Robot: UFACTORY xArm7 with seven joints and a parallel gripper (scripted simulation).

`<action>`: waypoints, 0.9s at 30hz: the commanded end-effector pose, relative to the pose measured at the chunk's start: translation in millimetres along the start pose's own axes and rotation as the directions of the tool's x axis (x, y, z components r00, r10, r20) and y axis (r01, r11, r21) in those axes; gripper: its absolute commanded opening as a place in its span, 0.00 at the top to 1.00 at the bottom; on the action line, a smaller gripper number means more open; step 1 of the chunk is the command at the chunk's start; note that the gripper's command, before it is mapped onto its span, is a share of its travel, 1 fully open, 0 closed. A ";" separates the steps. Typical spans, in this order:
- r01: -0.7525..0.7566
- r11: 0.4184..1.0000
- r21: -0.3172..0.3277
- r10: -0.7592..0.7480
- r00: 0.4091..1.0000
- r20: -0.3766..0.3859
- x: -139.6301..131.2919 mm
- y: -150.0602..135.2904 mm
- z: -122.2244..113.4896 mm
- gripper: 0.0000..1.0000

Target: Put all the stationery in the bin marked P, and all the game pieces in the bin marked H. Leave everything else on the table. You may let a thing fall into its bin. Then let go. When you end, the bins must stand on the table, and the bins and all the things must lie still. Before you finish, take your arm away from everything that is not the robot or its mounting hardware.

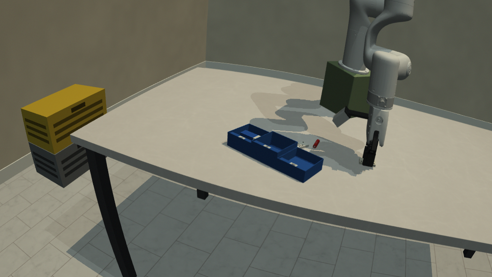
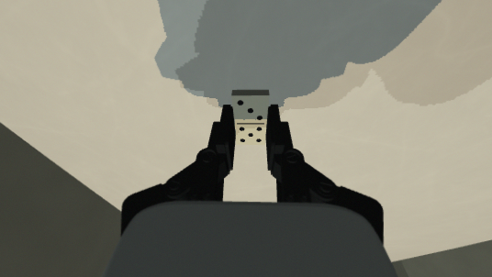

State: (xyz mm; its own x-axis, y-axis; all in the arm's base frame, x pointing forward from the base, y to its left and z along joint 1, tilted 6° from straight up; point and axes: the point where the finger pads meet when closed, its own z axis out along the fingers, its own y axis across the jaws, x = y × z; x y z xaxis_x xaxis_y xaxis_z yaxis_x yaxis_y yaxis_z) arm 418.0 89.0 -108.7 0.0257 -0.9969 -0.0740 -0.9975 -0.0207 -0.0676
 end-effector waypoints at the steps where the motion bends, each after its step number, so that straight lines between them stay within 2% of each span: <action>1: 0.000 1.000 0.004 0.000 1.000 0.000 -0.2 -1.9 -17.9 1.00; 13: 0.000 1.000 0.004 0.000 1.000 0.000 -0.2 -1.9 -51.3 1.00; 27: 0.000 1.000 0.004 0.000 1.000 0.000 -0.2 -1.9 -51.3 1.00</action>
State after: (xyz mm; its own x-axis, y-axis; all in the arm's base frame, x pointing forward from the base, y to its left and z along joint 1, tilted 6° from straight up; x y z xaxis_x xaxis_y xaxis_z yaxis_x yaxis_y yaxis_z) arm 414.9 85.3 -58.9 0.0259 -0.9970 -0.0735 -0.9975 -0.0209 -0.0680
